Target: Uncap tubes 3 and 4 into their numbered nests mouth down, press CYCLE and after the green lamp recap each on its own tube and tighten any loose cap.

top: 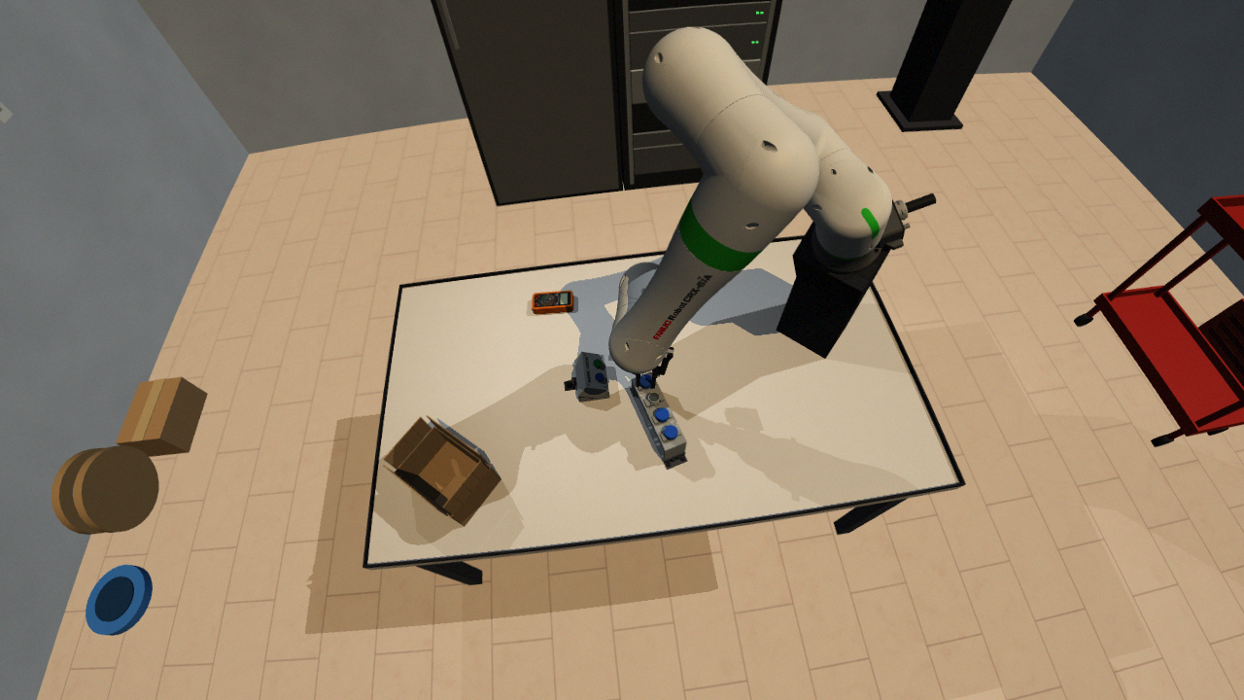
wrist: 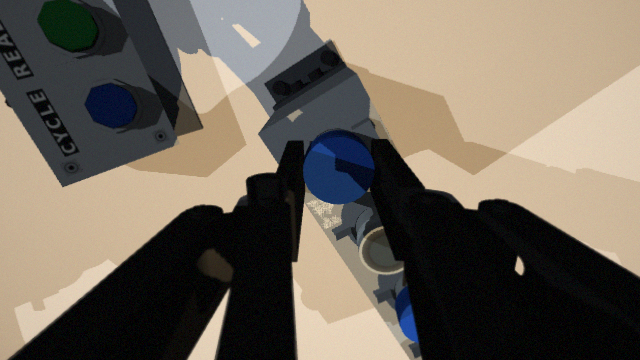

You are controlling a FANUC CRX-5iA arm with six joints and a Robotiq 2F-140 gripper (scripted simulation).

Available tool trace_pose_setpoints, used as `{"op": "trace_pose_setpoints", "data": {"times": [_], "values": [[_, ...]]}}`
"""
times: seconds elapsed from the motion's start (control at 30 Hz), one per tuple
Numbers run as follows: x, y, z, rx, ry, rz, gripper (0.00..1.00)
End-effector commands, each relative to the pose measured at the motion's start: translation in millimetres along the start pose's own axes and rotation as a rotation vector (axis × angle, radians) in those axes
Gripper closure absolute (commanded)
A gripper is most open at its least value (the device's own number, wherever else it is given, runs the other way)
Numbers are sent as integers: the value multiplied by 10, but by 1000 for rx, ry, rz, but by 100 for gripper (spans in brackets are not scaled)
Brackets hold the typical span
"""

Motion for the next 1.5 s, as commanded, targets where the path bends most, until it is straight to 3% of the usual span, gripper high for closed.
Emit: {"op": "trace_pose_setpoints", "data": {"times": [0.0, 0.27, 1.03, 1.33, 1.37, 1.47], "values": [[-6, -2, -6, 3, -3, 15, 70], [-6, -2, -6, 3, -3, 15, 70], [-15, -5, -5, -1021, -11, 16, 70], [-17, -3, -6, -1044, -11, 12, 70], [-13, -3, -6, -1044, -11, 12, 59], [-12, -3, -6, -1044, -11, 12, 59]]}}
Point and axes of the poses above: the point where the finger pads meet when closed, its own x axis out along the fingers, its own z axis across the jaws, y = z × x, the point moved 5 cm from there along -x, back along the fingers, and after that the axes turned 2 degrees about -x, right-handed, at the moved point
